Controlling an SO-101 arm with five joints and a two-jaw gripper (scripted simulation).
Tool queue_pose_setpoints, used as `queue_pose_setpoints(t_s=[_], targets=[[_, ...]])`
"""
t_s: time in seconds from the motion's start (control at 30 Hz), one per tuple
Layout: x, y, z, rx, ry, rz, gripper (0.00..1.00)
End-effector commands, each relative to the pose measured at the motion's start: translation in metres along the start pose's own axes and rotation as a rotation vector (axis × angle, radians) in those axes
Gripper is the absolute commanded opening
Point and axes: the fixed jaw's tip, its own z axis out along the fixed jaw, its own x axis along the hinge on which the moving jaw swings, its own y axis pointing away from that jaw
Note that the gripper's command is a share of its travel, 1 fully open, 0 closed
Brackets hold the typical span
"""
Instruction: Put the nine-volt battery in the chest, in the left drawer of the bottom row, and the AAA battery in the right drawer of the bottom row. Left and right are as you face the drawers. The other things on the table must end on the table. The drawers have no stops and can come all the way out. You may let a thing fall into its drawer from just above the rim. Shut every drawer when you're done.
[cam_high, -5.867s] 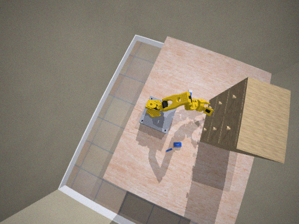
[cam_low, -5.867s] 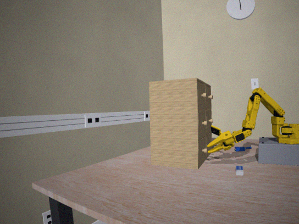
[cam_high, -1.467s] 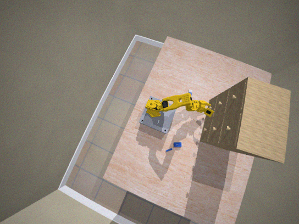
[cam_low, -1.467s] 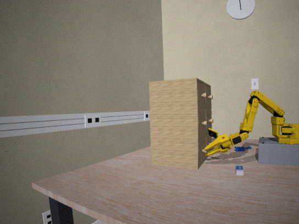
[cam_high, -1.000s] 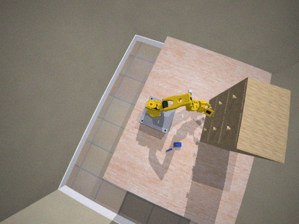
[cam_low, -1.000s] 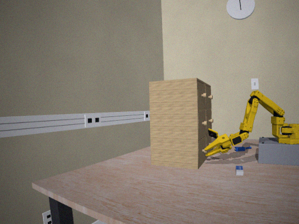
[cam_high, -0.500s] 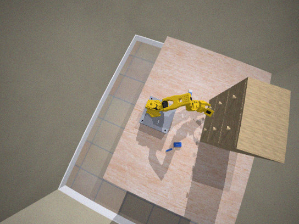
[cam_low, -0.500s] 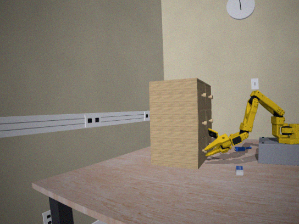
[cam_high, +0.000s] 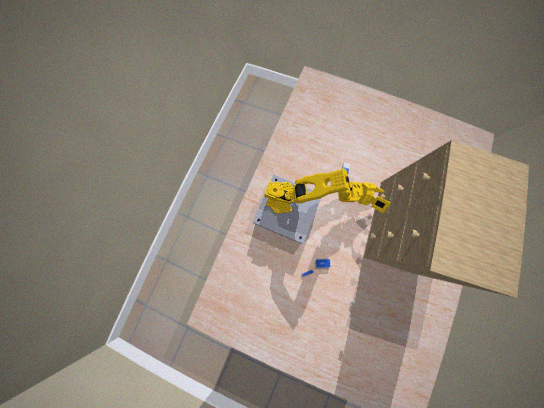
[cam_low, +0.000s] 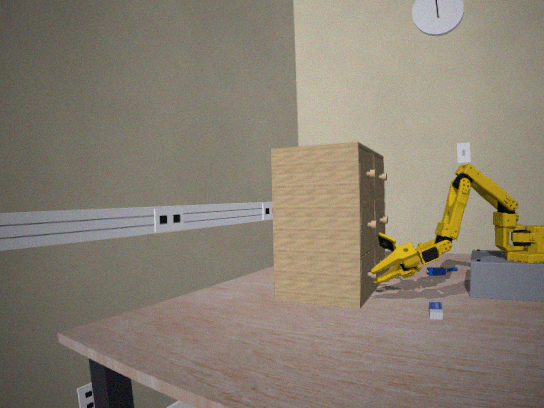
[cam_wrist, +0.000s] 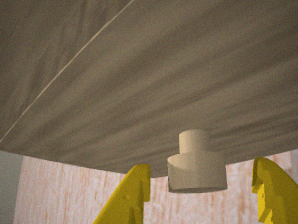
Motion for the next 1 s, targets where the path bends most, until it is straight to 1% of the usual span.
queue_pose_setpoints(t_s=[0.0, 0.7, 0.97], targets=[[-0.0068, 0.0033, 0.0002, -0.005, -0.015, 0.012, 0.21], [-0.0074, 0.0040, 0.0002, -0.005, -0.015, 0.012, 0.21], [-0.0074, 0.0040, 0.0002, -0.005, -0.015, 0.012, 0.16]])
